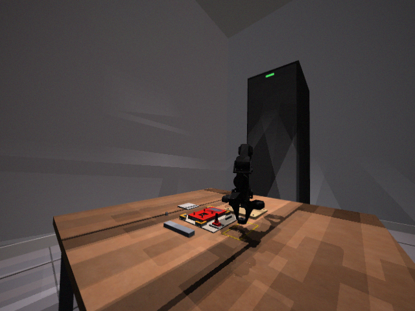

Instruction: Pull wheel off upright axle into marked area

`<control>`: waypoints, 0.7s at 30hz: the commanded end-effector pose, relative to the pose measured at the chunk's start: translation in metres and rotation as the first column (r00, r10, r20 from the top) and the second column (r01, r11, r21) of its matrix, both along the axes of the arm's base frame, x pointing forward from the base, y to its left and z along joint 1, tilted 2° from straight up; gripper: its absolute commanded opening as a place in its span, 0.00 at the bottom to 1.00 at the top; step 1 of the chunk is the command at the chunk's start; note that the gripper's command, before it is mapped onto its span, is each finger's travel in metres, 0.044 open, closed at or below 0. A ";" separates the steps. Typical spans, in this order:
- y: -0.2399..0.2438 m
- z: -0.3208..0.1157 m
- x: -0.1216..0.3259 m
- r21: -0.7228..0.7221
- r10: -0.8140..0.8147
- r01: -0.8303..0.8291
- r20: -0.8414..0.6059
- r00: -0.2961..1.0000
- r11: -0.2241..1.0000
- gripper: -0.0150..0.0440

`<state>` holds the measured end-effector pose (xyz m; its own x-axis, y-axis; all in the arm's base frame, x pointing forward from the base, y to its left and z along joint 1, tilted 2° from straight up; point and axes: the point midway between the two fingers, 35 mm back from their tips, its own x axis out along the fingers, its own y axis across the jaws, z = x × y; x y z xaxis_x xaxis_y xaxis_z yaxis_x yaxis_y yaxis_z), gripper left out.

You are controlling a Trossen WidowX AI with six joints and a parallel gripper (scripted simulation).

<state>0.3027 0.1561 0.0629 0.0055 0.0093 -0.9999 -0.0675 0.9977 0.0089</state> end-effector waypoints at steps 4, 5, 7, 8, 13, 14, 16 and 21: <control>-0.002 -0.034 -0.006 -0.002 -0.004 0.004 -0.011 1.000 1.000 0.25; -0.002 -0.035 -0.006 -0.002 -0.004 0.004 -0.011 1.000 1.000 0.25; -0.002 -0.035 -0.006 -0.002 -0.004 0.004 -0.011 1.000 1.000 0.25; -0.002 -0.035 -0.006 -0.002 -0.004 0.004 -0.011 1.000 1.000 0.25; -0.002 -0.031 -0.004 -0.003 0.000 0.000 -0.006 1.000 1.000 0.39; -0.002 -0.031 -0.004 -0.003 0.000 0.000 -0.006 1.000 1.000 0.43; -0.002 -0.031 -0.004 -0.003 0.000 0.000 -0.006 1.000 1.000 0.52; -0.002 -0.029 -0.004 -0.003 0.000 0.000 -0.006 1.000 1.000 0.74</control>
